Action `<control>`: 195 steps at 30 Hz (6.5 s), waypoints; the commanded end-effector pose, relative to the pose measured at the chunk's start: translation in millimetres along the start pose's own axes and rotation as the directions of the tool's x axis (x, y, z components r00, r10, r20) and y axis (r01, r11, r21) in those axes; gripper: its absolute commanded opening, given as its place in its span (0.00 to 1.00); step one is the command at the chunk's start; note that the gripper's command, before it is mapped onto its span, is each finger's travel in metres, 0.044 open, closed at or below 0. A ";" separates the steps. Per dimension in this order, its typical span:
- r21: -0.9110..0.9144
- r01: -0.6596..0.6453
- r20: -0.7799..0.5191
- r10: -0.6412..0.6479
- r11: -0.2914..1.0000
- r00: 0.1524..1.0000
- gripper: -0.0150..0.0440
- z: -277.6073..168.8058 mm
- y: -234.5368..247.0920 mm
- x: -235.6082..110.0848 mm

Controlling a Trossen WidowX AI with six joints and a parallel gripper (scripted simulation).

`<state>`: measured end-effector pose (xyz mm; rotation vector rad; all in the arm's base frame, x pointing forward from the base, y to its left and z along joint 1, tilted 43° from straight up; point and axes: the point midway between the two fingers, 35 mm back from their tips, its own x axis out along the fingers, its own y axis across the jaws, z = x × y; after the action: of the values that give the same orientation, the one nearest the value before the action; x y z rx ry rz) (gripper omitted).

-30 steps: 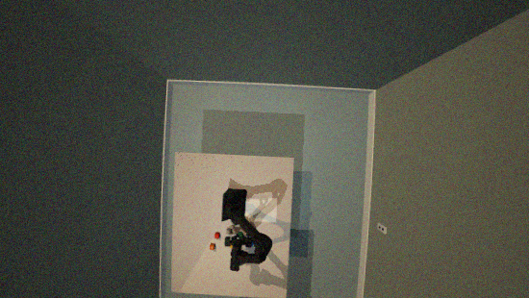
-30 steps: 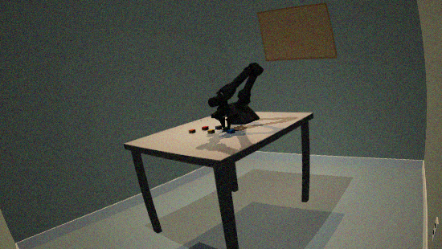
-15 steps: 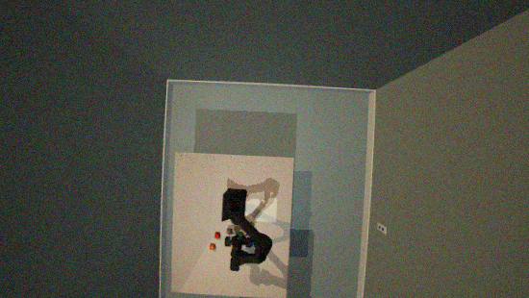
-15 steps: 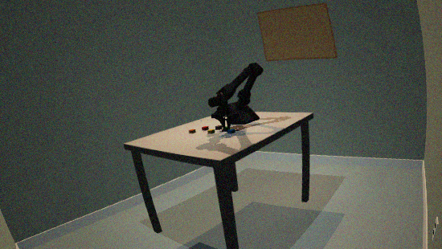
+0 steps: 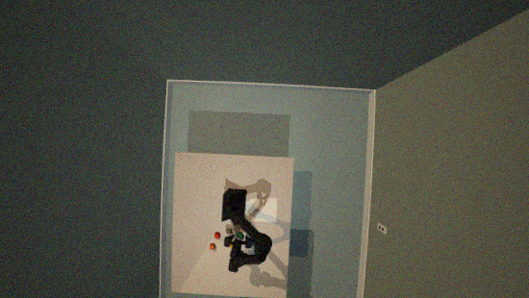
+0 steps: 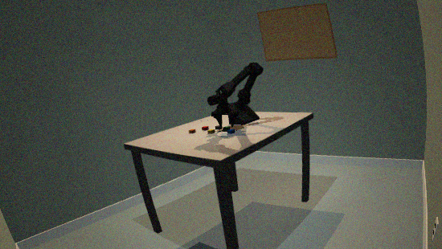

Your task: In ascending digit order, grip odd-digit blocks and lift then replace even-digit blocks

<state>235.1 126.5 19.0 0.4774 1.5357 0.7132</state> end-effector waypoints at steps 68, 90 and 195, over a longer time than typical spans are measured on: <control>-0.011 0.011 0.022 -0.011 1.000 1.000 0.93 17.6 -174.1 -9.7; -0.011 0.009 0.022 -0.009 1.000 1.000 0.58 17.4 -173.8 10.0; -0.011 0.011 0.022 -0.011 1.000 1.000 0.93 16.8 -173.8 -26.5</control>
<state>271.0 -5.9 -88.9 0.4780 1.5209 0.7064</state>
